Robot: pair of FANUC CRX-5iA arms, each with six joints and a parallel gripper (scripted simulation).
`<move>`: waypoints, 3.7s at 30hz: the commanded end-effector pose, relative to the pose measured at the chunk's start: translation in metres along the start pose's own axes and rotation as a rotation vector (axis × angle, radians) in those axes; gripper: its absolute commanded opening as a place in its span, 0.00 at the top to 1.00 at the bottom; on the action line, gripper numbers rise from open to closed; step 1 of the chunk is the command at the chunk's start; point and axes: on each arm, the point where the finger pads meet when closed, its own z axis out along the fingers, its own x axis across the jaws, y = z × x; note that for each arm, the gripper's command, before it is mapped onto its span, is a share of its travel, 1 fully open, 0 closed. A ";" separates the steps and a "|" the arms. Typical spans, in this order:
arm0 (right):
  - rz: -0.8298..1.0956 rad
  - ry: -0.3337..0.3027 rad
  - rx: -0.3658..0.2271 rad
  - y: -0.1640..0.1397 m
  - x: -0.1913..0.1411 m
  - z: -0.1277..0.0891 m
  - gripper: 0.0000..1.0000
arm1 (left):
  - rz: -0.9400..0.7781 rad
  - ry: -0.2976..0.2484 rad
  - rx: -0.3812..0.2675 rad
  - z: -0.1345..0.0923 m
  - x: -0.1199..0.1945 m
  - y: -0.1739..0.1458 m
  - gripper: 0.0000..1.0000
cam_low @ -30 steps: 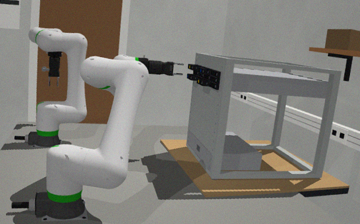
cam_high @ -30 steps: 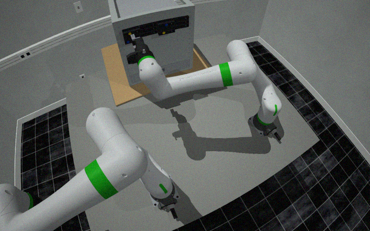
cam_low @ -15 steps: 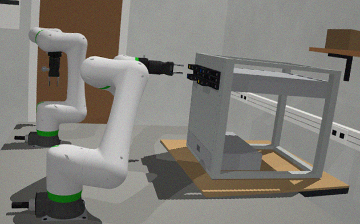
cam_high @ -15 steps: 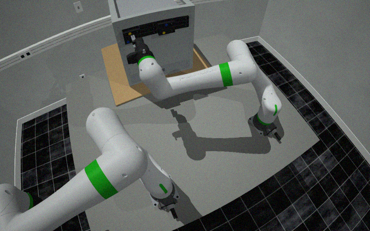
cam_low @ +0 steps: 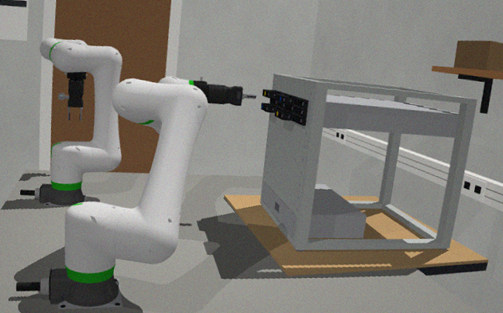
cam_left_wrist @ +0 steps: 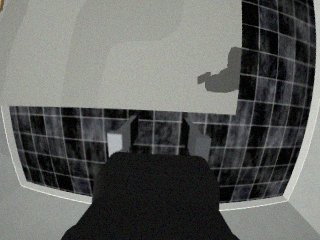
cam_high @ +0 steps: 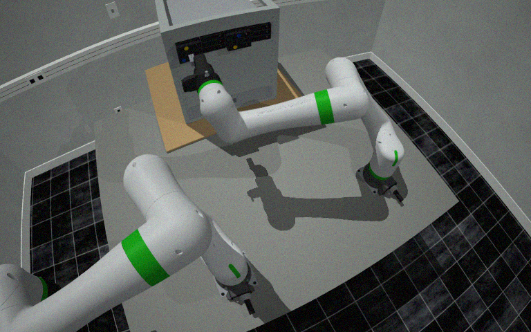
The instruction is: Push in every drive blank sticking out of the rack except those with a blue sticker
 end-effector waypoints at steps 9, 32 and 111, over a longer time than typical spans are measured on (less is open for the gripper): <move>0.002 0.001 0.000 0.000 0.002 0.000 1.00 | 0.000 0.000 -0.002 -0.001 0.000 0.000 0.00; 0.002 0.001 0.000 0.015 0.000 -0.002 1.00 | 0.000 0.000 -0.002 -0.001 0.000 0.000 0.00; 0.002 0.002 0.000 0.222 -0.038 0.033 1.00 | 0.000 0.000 -0.002 -0.001 0.000 0.000 0.00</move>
